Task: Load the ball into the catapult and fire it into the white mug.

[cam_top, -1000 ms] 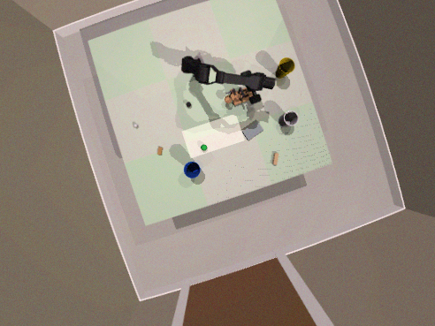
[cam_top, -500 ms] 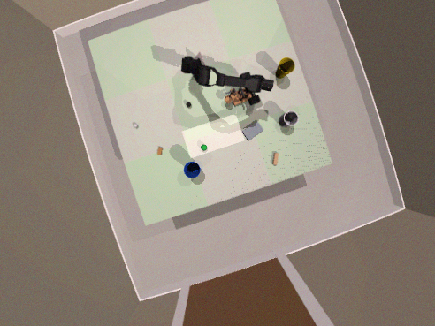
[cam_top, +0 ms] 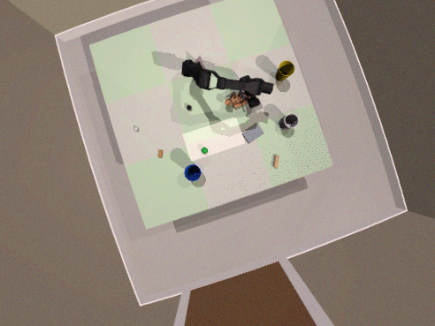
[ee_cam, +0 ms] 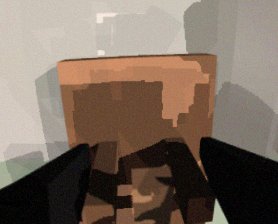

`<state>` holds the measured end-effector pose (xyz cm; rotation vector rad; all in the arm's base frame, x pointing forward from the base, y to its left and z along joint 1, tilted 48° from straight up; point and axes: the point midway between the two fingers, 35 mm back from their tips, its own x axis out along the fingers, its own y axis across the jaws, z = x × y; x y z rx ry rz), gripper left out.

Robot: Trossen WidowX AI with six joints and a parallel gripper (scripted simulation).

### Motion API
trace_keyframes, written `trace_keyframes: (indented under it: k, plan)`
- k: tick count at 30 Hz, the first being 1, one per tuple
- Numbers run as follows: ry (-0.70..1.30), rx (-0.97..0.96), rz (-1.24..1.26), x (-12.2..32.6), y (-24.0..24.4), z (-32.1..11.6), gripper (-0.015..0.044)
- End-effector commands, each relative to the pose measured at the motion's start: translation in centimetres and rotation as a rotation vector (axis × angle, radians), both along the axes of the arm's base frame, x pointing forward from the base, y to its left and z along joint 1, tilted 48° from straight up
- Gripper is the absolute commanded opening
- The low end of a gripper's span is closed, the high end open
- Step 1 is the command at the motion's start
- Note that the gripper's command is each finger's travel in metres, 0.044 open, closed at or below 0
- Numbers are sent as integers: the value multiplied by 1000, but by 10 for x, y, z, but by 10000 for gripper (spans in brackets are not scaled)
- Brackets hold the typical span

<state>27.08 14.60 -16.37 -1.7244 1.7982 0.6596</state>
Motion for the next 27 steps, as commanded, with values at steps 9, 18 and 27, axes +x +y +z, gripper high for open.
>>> trace_keyframes:
  k: [9,18,27]
  plan:
    - [0,2,0,1,9,7,59]
    - [-14,2,-17,0,37,34,0]
    - [-236,-6,-228,1,36,33,0]
